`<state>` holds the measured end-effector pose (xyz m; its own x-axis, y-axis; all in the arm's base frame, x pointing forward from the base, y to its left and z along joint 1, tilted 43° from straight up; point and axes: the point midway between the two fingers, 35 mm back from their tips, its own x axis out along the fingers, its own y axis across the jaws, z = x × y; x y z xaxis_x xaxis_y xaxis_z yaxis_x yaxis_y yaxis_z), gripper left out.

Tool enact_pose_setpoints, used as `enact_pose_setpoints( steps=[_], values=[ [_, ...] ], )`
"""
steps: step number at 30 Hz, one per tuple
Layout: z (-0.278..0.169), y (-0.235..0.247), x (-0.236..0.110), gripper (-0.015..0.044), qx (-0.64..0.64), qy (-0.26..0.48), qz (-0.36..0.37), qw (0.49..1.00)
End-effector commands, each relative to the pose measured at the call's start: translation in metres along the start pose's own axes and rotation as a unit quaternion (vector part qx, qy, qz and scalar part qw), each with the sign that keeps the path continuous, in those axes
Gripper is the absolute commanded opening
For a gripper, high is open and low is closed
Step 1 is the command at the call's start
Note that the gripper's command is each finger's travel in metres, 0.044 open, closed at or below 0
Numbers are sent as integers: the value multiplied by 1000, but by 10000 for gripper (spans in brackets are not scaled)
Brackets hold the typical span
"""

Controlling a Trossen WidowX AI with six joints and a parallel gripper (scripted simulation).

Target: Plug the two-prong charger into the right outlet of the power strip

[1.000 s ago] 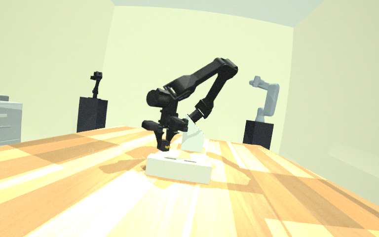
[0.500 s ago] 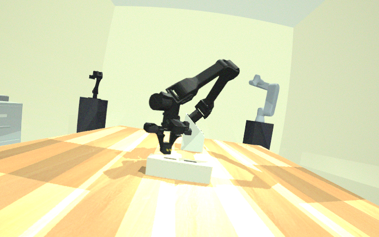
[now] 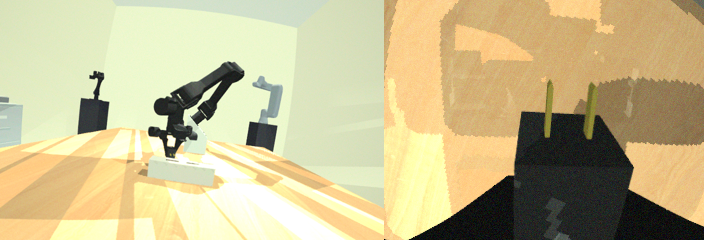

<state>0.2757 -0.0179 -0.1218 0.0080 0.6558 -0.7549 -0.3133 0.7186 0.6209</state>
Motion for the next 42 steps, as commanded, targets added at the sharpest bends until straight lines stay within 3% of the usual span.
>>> enact_pose_setpoints(
  steps=[1,21,42],
  values=[
    [2,3,2,0,27,-2,3,1000],
    [9,18,14,0,147,1,13,989],
    [28,10,14,0,164,2,14,986]
  ],
)
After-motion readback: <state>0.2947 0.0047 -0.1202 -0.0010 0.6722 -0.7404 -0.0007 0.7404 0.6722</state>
